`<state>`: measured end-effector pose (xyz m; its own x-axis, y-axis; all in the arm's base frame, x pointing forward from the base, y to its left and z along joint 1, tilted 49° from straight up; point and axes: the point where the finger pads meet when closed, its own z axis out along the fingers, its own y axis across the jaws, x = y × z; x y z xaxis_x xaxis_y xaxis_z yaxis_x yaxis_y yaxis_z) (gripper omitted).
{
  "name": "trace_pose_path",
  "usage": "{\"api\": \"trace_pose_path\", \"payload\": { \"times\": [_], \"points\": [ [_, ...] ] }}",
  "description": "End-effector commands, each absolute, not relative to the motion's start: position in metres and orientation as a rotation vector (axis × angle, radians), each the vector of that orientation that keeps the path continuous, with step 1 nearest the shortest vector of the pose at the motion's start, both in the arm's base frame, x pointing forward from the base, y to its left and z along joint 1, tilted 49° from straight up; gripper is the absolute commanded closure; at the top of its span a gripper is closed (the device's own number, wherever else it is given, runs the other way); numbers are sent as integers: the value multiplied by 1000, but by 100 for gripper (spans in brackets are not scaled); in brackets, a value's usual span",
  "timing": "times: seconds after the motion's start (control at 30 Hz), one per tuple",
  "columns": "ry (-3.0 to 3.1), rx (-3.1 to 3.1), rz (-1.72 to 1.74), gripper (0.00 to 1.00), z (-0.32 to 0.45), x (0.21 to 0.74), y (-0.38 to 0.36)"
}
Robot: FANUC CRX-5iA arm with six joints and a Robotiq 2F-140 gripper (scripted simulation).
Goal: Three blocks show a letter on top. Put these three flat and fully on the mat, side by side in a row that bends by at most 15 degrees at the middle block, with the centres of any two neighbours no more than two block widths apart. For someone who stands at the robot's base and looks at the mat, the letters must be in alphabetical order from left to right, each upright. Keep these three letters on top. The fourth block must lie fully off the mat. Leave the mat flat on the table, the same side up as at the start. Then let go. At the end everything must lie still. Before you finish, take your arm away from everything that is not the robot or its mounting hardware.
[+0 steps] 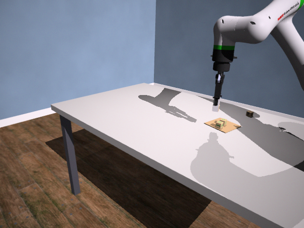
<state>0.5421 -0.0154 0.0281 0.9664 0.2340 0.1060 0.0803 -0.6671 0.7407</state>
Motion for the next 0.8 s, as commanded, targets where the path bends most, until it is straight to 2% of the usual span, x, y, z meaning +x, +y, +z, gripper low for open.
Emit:
{"api": "trace_pose_path", "payload": {
  "times": [0.0, 0.77],
  "points": [
    [62, 2312, 324, 84, 35, 540, -22],
    [-850, 2242, 706, 84, 75, 525, -64]
  ]
}}
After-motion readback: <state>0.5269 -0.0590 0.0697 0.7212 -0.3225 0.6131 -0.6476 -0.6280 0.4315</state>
